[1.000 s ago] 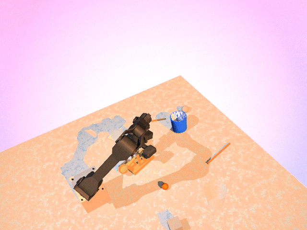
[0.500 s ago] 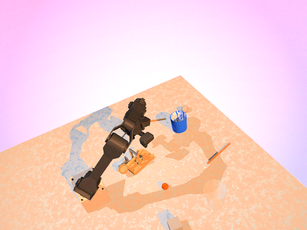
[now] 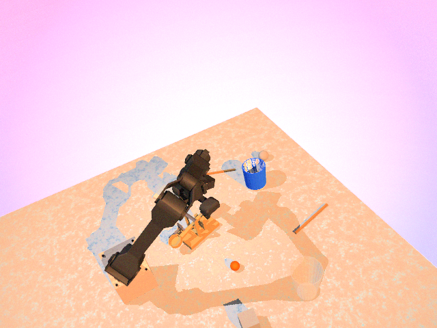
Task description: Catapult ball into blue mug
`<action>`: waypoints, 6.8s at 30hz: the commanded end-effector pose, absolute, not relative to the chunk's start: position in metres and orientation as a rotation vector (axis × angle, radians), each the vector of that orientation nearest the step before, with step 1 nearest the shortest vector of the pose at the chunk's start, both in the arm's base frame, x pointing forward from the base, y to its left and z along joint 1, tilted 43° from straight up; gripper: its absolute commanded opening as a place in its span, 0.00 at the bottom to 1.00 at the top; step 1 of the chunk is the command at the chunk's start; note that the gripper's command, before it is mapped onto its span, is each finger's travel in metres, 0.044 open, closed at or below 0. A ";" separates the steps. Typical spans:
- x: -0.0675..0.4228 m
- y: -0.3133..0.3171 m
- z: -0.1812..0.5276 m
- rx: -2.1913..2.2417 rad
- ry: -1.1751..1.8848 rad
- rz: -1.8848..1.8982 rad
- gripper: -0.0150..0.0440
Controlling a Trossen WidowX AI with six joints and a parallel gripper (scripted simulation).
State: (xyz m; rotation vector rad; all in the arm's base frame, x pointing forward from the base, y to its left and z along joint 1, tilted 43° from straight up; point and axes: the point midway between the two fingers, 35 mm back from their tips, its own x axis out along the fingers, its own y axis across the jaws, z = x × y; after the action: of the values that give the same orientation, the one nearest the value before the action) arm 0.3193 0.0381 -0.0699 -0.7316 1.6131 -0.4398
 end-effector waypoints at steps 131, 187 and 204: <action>0.326 0.063 -0.048 -0.738 1.602 -0.427 1.00; 0.310 -0.161 0.037 -0.500 1.488 -0.689 0.76; 0.309 -0.175 0.023 -0.502 1.488 -0.690 0.63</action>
State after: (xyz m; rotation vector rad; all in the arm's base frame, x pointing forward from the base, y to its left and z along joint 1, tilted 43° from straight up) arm 0.3101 -0.1746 0.0258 -0.4985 1.4808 -0.6988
